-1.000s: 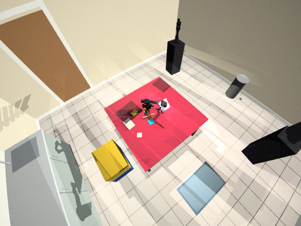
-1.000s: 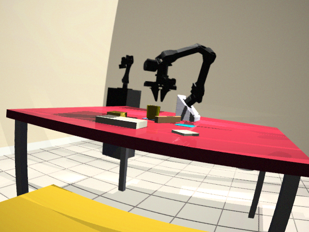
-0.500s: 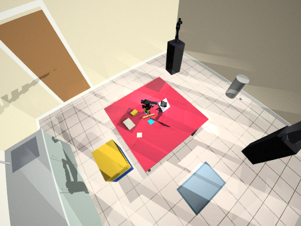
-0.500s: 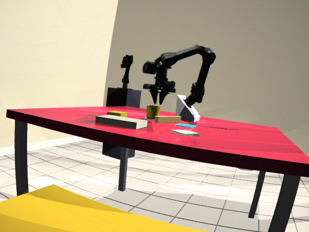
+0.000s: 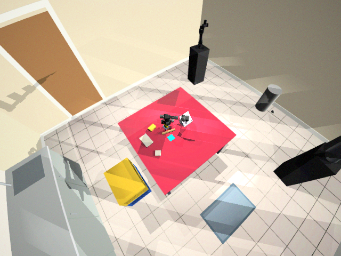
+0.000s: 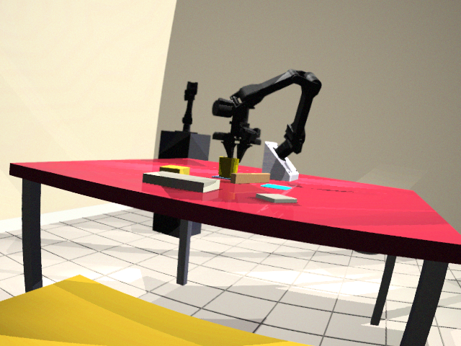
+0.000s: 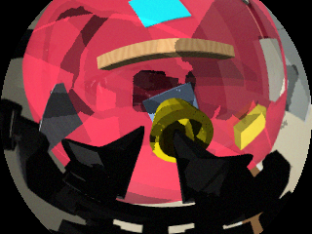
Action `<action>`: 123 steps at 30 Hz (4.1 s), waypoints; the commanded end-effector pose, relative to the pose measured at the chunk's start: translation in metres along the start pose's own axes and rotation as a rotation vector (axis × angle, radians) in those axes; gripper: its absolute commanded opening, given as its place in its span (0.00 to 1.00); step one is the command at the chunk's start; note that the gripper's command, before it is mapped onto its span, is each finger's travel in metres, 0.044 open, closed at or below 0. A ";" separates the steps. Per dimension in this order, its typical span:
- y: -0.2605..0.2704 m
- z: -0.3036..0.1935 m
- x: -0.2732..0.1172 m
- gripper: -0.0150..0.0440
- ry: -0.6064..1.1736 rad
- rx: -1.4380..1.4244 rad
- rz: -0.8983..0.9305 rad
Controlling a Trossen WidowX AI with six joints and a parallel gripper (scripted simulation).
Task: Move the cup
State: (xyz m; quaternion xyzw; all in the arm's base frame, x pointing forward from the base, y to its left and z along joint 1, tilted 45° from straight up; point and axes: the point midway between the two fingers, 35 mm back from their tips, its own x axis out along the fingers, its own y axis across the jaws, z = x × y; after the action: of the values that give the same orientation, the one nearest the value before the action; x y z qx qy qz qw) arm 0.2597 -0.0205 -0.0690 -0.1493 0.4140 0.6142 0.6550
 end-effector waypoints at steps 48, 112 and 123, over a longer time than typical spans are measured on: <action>0.002 -0.001 -0.002 0.25 -0.003 0.007 0.008; 0.022 0.089 -0.036 0.25 -0.010 0.013 0.014; 0.028 0.119 -0.037 0.25 -0.012 0.012 0.015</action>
State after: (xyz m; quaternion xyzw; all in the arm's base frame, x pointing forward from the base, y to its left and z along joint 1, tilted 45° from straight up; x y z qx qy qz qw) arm 0.2773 0.0383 0.0317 -0.1381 0.4175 0.6185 0.6512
